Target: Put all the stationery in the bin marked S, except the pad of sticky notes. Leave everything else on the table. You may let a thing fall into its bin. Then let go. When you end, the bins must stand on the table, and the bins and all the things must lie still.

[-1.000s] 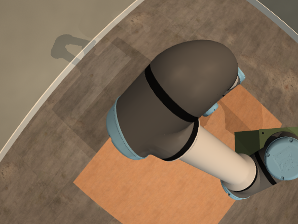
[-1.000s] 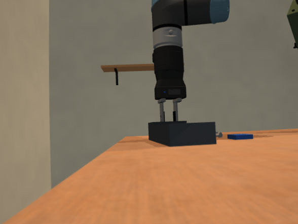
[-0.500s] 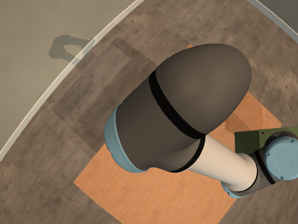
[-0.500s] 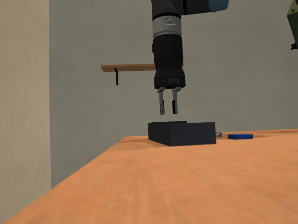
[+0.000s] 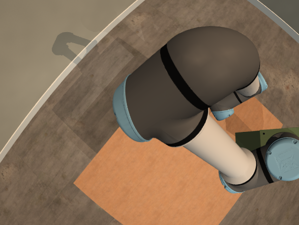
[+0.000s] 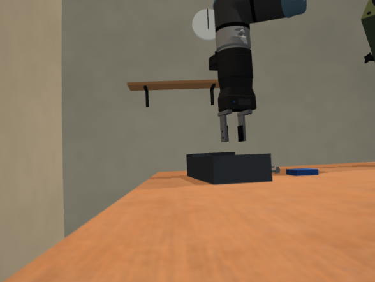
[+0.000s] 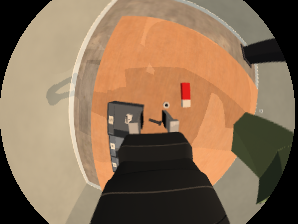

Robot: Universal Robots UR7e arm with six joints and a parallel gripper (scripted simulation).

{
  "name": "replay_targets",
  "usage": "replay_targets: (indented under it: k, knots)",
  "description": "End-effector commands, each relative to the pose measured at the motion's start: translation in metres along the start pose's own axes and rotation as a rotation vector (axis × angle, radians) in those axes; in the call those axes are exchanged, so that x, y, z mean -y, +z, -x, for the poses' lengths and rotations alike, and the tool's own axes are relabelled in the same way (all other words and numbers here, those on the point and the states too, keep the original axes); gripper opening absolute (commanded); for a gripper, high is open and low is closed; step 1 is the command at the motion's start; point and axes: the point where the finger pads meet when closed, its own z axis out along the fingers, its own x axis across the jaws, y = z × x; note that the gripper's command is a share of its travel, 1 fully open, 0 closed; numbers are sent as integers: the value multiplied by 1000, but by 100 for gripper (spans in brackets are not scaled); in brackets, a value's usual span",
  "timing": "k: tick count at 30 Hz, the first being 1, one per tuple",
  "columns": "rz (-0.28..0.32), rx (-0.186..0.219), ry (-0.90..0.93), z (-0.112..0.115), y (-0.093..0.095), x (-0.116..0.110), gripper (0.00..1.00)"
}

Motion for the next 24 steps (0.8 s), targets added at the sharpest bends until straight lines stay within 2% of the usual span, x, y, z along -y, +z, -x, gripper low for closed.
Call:
replay_targets:
  k: [1, 2, 11, 15, 24]
  knots:
    - [5, 11, -25, -33, -1, 14, 75]
    - [5, 11, -25, -33, -1, 14, 75]
    - [5, 11, -25, -102, -3, 40, 75]
    - [5, 11, -25, -107, -3, 43, 75]
    - [5, 11, -25, -102, -3, 41, 75]
